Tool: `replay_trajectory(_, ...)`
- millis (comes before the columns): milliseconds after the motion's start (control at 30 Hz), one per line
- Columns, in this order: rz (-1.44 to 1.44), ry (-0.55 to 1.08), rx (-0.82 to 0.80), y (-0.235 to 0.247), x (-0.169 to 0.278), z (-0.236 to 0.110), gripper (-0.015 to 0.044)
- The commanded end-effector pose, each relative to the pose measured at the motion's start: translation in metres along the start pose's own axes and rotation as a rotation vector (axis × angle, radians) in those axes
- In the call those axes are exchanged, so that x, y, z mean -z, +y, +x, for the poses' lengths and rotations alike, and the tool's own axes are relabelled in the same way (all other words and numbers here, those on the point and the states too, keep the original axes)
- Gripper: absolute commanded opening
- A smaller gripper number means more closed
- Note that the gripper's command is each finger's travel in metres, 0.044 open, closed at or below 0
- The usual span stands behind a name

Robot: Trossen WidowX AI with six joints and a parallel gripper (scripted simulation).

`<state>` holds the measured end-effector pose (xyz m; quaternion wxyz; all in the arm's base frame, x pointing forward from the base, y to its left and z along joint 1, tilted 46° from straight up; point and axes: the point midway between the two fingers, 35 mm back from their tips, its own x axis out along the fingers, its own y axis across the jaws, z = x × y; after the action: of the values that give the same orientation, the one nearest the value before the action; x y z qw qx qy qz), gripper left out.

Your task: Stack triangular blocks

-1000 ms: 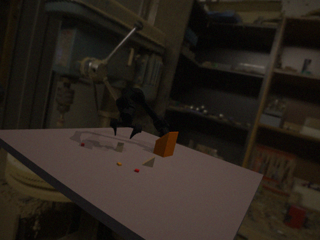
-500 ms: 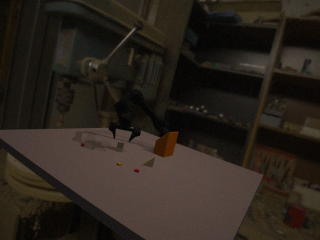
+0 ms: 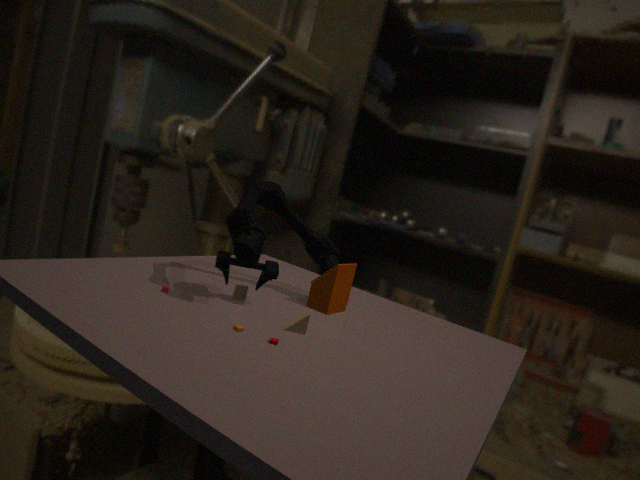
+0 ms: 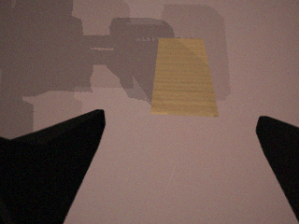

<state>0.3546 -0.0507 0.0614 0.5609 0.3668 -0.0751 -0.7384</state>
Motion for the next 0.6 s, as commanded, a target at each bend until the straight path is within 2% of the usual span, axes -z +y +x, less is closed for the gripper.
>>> replay_trajectory(0,-0.007,-0.011,0.000,0.000,-0.001,0.009,0.0440)
replay_trajectory(567,-0.003,-0.038,0.006,-0.001,-0.002,0.036,0.0440)
